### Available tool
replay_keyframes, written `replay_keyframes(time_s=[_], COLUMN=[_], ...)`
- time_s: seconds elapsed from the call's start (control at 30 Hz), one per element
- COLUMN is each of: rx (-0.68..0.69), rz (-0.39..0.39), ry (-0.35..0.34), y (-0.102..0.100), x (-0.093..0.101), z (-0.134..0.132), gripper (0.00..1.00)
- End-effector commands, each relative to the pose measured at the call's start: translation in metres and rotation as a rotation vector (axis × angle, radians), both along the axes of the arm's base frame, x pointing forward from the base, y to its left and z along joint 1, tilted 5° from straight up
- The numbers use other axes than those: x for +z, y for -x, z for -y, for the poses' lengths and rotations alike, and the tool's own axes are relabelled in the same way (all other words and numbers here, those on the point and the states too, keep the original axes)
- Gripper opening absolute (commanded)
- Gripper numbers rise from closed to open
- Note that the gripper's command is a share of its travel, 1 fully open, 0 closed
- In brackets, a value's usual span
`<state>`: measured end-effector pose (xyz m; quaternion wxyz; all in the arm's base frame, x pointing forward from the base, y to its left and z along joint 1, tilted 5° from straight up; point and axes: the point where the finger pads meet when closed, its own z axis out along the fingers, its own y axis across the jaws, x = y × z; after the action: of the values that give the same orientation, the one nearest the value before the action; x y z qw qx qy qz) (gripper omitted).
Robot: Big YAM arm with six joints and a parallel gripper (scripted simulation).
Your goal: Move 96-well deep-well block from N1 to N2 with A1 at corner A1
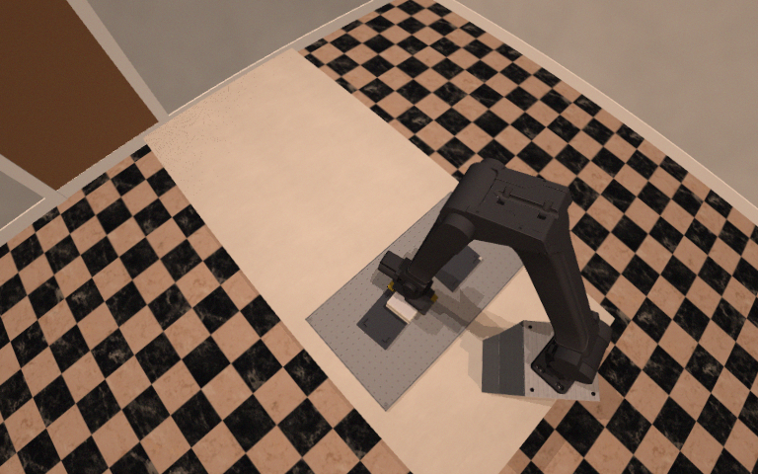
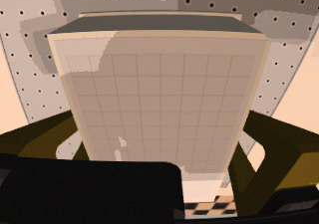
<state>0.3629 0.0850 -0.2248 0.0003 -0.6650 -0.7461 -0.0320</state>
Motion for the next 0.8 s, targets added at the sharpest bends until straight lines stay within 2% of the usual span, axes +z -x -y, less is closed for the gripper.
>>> replay_keyframes(time_s=[0.0, 0.77], rx=[-0.018, -0.018], rz=[0.054, 0.057], ry=[-0.011, -0.018], y=[-0.023, -0.030], x=[0.020, 0.025], z=[-0.020, -0.087], gripper=[0.00, 0.00])
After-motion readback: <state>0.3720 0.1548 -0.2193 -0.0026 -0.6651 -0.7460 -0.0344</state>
